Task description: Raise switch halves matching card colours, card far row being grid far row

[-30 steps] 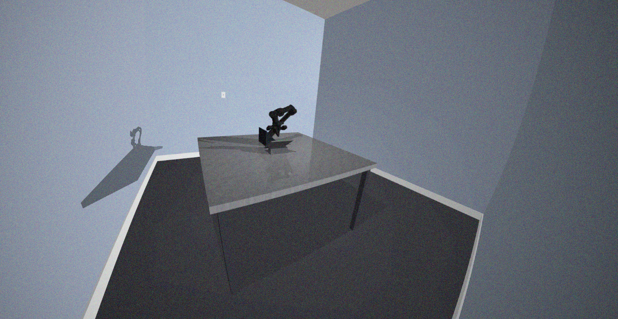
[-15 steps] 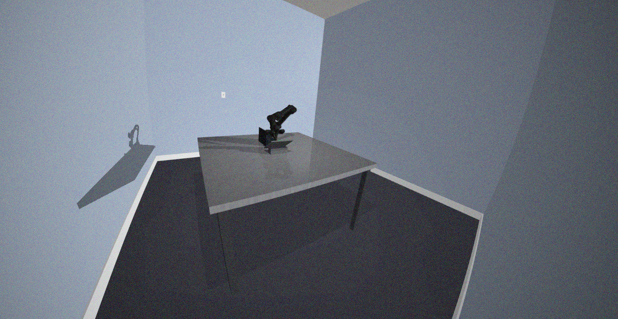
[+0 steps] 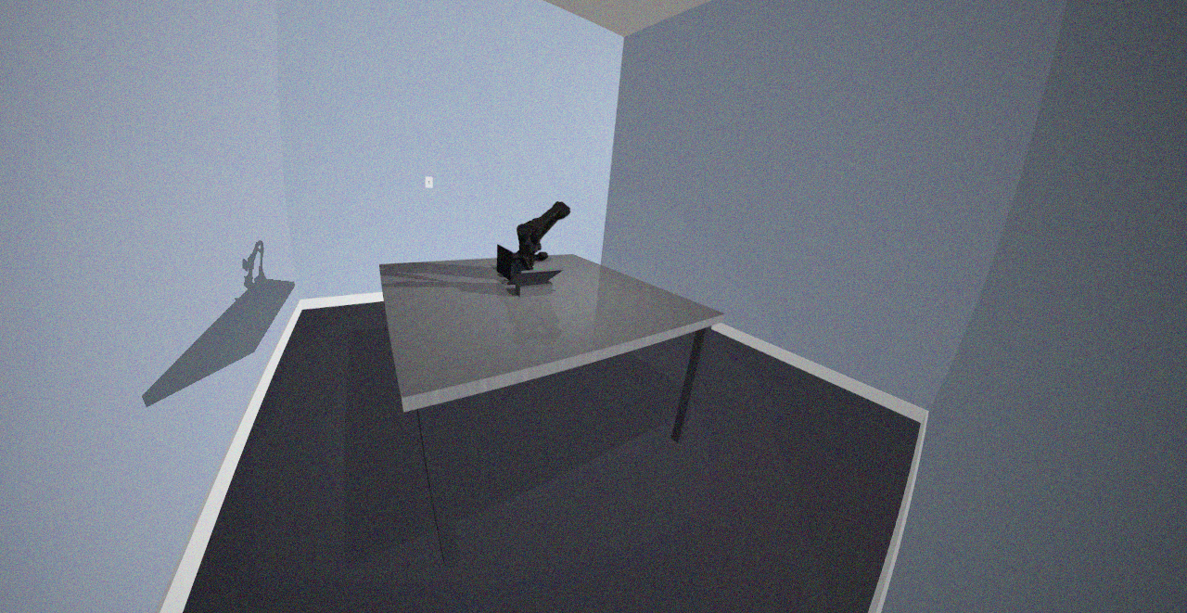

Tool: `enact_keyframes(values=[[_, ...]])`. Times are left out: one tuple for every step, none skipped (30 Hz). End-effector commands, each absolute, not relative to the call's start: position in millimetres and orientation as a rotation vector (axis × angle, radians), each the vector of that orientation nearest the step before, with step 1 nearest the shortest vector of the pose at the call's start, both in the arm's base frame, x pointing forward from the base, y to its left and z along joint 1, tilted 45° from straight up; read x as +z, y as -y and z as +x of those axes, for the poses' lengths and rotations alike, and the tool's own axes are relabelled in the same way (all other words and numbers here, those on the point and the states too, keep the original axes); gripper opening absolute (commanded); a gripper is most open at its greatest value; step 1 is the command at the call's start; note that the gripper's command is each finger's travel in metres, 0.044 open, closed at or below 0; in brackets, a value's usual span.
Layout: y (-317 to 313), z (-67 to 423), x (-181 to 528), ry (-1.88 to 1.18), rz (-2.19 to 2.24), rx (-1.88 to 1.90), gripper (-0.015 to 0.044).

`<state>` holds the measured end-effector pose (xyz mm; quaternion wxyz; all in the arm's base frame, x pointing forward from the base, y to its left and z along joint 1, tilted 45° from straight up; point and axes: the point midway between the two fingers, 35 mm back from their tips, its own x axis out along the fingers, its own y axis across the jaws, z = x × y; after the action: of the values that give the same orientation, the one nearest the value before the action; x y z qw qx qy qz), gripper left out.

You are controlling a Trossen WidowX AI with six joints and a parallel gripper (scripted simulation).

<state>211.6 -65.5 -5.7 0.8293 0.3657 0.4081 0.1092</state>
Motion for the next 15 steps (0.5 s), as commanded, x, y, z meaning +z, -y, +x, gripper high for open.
enact_keyframes(values=[[61.8,214.6,-8.8,-0.865,0.783,0.234,0.0],[61.2,215.3,-9.5,-0.864,0.783,0.234,0.0],[60.8,215.8,-9.9,-0.864,0.783,0.234,0.0],[60.7,215.9,-10.0,-0.864,0.783,0.234,0.0],[60.7,215.9,-10.0,-0.864,0.783,0.234,0.0],[60.7,215.9,-10.0,-0.864,0.783,0.234,0.0],[60.7,215.9,-10.0,-0.864,0.783,0.234,0.0],[60.7,215.9,-10.0,-0.864,0.783,0.234,0.0],[60.7,215.9,-10.0,-0.864,0.783,0.234,0.0],[60.7,215.9,-10.0,-0.864,0.783,0.234,0.0],[60.7,215.9,-10.0,-0.864,0.783,0.234,0.0],[60.7,215.9,-10.0,-0.864,0.783,0.234,0.0],[60.7,215.9,-10.0,-0.864,0.783,0.234,0.0],[60.7,215.9,-10.0,-0.864,0.783,0.234,0.0],[60.7,215.9,-10.0,-0.864,0.783,0.234,0.0]])
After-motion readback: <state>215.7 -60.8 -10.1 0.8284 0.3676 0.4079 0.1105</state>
